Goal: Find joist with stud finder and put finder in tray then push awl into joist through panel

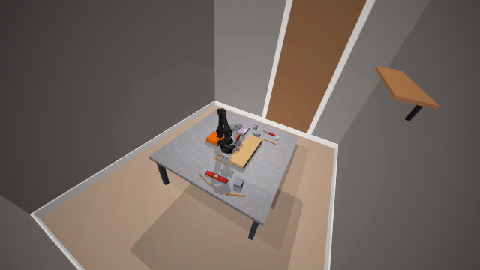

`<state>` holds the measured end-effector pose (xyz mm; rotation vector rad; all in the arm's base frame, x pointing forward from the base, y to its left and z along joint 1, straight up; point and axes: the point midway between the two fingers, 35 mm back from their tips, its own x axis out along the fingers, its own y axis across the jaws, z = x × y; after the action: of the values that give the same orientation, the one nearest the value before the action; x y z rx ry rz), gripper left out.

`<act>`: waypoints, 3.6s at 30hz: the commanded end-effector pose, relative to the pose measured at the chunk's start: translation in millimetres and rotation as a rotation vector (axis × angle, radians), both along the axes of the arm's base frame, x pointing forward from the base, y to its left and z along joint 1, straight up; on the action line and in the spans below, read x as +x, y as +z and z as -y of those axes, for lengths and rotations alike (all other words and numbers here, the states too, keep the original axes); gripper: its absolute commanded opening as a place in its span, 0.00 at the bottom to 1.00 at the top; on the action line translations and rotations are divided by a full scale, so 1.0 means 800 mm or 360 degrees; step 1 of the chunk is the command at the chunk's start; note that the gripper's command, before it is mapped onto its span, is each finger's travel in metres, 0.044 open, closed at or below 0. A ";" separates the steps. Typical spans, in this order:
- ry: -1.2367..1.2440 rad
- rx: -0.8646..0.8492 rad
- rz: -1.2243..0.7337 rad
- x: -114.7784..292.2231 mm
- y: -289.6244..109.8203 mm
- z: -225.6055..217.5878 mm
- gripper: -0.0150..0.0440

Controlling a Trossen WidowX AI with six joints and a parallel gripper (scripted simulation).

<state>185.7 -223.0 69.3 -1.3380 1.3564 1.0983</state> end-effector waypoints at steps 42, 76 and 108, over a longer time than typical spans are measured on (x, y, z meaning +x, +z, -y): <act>-0.0014 -0.0435 -0.0007 0.000 -0.004 -0.010 0.25; -0.0019 -0.0808 -0.0011 0.000 -0.009 -0.016 0.25; -0.0027 -0.1186 -0.0012 0.001 -0.015 -0.023 0.25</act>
<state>187.9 -205.6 58.0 -1.8191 1.8499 0.6105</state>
